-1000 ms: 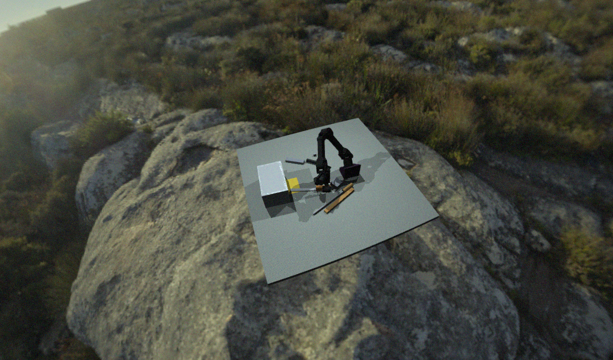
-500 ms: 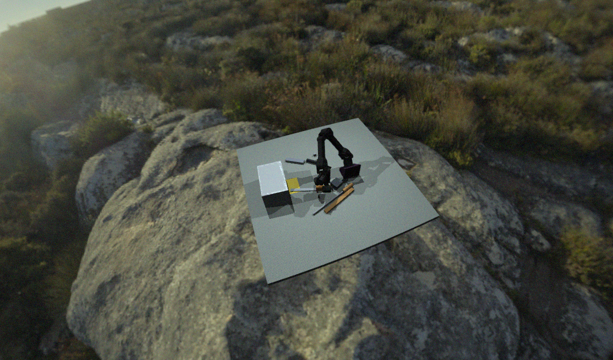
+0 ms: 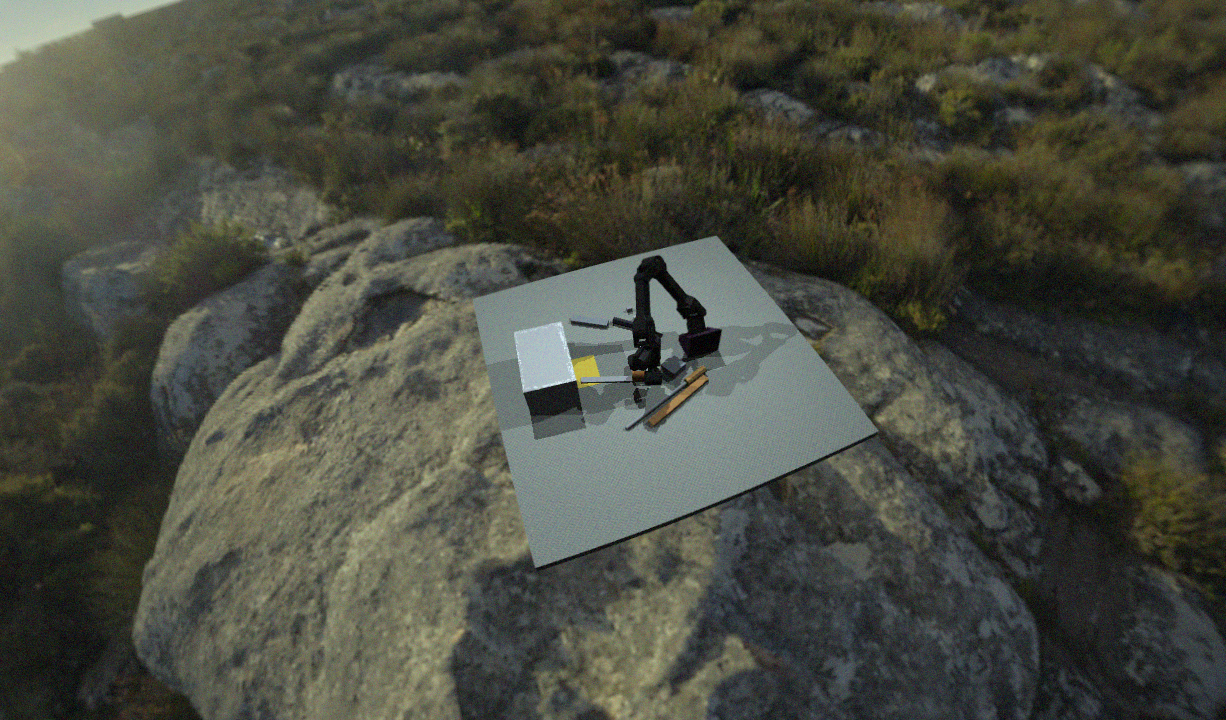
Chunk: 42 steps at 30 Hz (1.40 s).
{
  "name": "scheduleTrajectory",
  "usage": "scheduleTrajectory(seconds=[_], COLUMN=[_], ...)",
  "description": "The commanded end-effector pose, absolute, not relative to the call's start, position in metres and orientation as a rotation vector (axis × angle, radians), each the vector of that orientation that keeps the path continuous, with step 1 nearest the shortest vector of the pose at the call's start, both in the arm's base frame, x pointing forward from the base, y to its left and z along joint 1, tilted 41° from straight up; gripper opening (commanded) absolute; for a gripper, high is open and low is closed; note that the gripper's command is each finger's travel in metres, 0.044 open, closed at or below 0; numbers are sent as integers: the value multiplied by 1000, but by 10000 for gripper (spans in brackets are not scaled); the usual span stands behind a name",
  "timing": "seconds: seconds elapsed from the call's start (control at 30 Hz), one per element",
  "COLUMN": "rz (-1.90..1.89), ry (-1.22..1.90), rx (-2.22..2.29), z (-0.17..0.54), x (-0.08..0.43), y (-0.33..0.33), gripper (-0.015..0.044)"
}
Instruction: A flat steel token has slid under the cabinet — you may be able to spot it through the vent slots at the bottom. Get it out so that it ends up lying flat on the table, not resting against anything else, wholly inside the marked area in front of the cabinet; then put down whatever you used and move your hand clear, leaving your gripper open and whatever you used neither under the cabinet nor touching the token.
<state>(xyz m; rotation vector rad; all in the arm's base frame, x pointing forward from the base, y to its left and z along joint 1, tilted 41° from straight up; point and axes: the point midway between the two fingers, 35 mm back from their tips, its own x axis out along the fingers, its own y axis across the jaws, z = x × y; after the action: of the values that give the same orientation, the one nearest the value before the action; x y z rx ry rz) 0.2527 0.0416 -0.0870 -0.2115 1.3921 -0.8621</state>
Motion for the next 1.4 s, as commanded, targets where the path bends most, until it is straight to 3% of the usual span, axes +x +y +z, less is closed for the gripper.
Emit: scheduleTrajectory(seconds=[0.0, 1.37], rz=[-861, -860], ry=[1391, 1395], rx=[-210, -220], z=[-87, -74], x=[254, 309], y=[42, 22], gripper=[0, 0])
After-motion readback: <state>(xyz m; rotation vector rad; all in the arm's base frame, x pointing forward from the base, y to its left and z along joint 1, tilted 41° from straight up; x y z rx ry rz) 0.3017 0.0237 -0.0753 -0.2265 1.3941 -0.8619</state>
